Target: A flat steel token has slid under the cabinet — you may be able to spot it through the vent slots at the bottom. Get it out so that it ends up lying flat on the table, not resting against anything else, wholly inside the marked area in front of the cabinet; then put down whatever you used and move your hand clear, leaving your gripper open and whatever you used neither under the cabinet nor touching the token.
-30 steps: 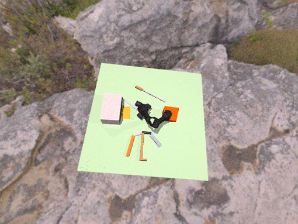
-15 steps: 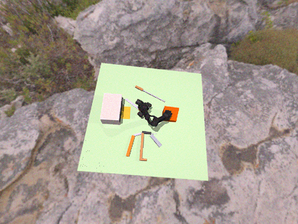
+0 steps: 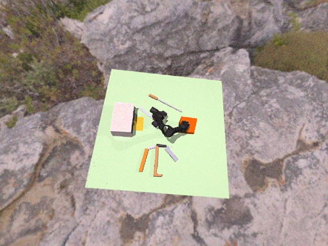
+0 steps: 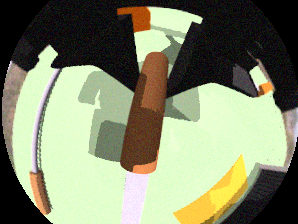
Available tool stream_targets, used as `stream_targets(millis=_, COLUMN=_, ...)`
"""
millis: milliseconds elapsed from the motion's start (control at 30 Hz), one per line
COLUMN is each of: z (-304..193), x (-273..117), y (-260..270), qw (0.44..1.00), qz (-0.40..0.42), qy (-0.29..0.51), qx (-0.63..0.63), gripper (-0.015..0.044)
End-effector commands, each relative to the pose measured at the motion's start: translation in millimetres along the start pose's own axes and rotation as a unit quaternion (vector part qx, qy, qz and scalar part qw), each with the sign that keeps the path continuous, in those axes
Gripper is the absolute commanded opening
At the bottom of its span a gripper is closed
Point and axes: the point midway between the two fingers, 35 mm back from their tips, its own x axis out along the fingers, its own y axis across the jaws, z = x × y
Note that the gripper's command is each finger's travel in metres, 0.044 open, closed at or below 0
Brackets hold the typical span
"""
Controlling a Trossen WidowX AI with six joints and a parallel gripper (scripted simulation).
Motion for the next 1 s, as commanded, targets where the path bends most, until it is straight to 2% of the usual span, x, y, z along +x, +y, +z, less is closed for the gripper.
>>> stream_targets(millis=0, z=4, x=-1, y=-6, qw=1.000, qz=-0.002, qy=-0.002, qx=0.001, gripper=0.0000)
stream_targets(millis=967, z=16, x=-2, y=-32, qw=1.000, qz=-0.002, qy=-0.003, qx=0.001, gripper=0.0000)
